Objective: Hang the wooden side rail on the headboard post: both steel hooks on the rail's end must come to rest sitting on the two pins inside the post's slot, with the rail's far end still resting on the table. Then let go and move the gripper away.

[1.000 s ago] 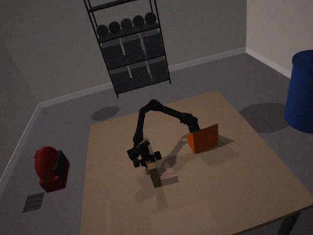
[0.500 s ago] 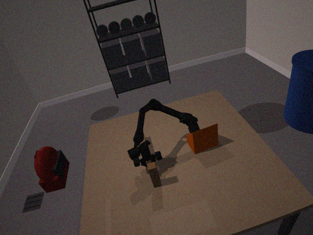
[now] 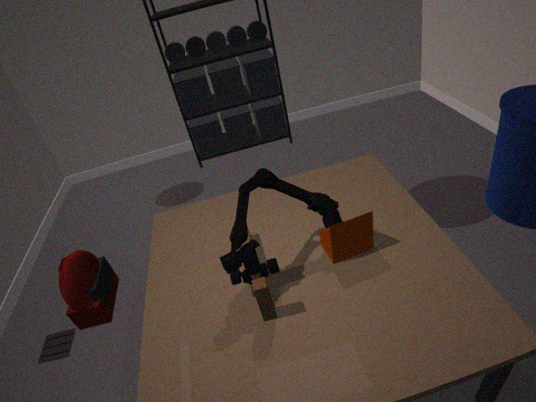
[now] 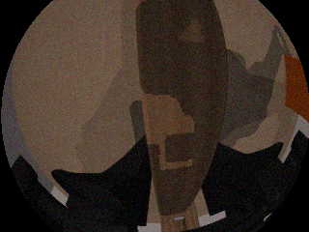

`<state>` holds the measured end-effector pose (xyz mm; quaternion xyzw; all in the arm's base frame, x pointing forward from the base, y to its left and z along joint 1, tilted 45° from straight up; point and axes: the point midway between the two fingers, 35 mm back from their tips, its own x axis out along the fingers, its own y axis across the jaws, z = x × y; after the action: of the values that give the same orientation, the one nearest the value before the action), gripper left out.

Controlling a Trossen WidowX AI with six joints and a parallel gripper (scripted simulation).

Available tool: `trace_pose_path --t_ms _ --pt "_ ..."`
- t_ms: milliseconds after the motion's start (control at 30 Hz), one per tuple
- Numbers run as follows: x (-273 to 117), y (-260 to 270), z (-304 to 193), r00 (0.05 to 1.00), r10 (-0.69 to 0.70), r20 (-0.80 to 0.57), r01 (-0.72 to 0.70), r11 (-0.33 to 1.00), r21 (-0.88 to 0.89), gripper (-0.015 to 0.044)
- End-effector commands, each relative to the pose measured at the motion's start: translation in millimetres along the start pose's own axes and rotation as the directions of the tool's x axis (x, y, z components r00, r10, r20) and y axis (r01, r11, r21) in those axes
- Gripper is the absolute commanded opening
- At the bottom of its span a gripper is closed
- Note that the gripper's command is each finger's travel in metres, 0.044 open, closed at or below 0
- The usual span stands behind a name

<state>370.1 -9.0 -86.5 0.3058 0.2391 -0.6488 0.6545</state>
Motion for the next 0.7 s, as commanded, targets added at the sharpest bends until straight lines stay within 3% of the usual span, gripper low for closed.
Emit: trace_pose_path --t_ms 0,667 --pt "0.0 -3.0 0.6 1.0 -0.001 0.003 0.001 1.0 0.006 0.0" --pt "0.0 -11.6 0.4 1.0 -0.001 0.003 0.001 1.0 0.005 0.0"
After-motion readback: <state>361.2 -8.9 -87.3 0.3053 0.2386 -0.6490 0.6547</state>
